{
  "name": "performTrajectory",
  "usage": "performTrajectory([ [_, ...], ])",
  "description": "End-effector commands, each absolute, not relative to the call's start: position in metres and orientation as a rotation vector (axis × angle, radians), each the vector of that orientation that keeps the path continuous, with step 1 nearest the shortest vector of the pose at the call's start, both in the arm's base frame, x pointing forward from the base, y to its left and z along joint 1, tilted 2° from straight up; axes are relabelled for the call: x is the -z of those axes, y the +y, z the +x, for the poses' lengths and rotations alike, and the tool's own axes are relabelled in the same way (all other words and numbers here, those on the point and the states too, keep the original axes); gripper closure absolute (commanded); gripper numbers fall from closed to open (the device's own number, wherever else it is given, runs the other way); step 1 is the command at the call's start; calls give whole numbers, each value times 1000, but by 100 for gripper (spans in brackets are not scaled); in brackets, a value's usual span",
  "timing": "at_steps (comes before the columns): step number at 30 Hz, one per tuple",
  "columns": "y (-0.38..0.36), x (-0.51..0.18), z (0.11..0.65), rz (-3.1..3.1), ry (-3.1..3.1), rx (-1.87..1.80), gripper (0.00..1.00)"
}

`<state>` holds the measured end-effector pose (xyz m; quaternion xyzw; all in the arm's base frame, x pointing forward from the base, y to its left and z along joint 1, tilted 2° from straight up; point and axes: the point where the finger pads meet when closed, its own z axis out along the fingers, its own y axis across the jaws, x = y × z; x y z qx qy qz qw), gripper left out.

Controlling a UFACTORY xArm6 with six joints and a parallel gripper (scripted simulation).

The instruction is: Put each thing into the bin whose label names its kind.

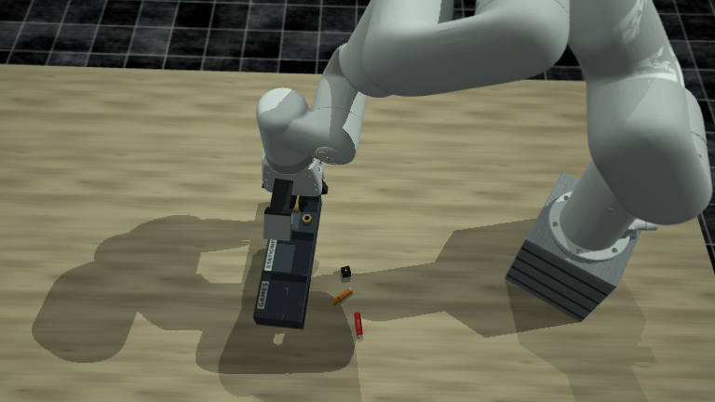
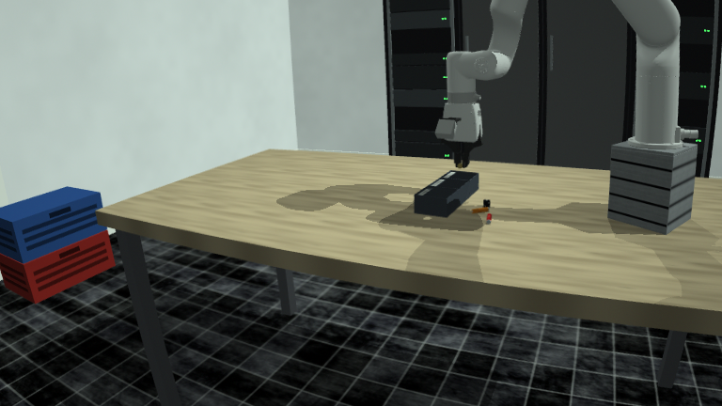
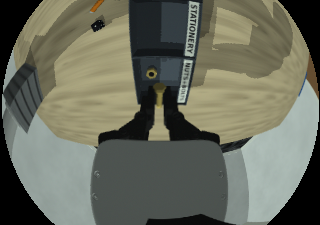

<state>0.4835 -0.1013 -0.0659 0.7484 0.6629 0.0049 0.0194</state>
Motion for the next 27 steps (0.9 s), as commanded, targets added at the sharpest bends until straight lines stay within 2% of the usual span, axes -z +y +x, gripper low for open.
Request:
performTrajectory([
  [1, -101, 64, 485, 2320, 2053, -20, 100],
  [27, -102, 100, 485, 2320, 2053, -19, 100],
])
